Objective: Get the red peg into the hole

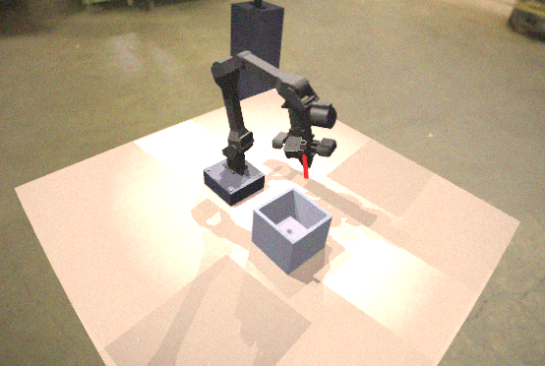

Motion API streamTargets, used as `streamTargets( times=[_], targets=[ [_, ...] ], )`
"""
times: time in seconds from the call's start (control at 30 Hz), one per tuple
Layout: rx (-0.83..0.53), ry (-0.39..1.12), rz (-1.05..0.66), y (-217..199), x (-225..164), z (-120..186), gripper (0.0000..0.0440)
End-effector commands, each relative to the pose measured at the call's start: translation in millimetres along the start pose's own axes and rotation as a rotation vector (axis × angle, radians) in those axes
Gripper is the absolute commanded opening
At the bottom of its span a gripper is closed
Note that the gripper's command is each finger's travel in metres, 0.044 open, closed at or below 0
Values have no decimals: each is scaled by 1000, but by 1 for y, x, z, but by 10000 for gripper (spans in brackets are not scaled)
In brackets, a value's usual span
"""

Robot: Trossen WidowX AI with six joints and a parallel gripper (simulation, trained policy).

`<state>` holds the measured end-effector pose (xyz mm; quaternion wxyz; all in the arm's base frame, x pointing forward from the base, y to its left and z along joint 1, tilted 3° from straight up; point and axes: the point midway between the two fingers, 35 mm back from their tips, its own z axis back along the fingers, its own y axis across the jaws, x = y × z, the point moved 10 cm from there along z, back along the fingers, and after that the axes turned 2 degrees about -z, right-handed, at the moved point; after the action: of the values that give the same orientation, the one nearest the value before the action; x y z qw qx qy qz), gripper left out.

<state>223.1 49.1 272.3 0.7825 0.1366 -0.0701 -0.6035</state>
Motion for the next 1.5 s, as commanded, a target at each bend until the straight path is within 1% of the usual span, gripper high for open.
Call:
streamTargets(
  times=[0.0, 0.43, 0.87, 1.0, 1.47],
  targets=[
    [-9, -20, -6, 2, 8, 2, 0],
    [-53, -64, -47, 11, 46, 2, 0],
    [-94, -67, -71, 20, 80, -7, 0],
    [-103, -65, -73, 22, 91, -12, 0],
    [-140, -48, -70, 26, 120, -44, 0]
  ],
)
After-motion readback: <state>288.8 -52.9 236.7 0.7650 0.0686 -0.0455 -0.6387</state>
